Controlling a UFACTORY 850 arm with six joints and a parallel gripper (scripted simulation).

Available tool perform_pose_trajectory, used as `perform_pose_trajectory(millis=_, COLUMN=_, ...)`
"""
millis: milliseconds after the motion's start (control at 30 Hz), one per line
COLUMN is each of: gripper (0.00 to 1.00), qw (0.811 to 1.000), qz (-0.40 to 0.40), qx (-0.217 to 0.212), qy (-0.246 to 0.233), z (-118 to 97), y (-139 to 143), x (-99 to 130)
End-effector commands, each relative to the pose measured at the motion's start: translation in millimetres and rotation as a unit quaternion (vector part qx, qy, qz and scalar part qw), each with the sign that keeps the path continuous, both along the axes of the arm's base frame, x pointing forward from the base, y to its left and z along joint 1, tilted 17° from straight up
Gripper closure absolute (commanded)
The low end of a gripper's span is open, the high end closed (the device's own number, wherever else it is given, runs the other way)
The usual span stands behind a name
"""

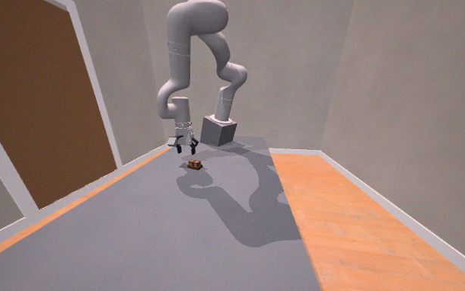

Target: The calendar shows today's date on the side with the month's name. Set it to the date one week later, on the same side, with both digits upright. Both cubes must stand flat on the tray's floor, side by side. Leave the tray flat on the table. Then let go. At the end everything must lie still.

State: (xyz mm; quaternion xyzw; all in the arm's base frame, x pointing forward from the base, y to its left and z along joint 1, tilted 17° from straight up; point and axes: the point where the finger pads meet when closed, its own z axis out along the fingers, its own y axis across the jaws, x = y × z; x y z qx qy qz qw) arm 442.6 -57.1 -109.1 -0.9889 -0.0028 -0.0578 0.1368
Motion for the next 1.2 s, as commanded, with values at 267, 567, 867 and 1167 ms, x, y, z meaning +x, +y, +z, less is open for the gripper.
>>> perform_pose_trajectory(millis=267, gripper=0.00, qw=0.995, qz=-0.099, qx=0.011, qy=0.027, z=-2, y=2, x=-22)
perform_pose_trajectory(millis=567, gripper=0.00, qw=0.986, qz=-0.159, qx=0.019, qy=0.044, z=-2, y=2, x=-28)
perform_pose_trajectory(millis=867, gripper=0.00, qw=0.977, qz=-0.205, qx=0.024, qy=0.057, z=-4, y=5, x=-51)
perform_pose_trajectory(millis=1167, gripper=0.00, qw=0.977, qz=-0.205, qx=0.024, qy=0.057, z=-13, y=7, x=-51)
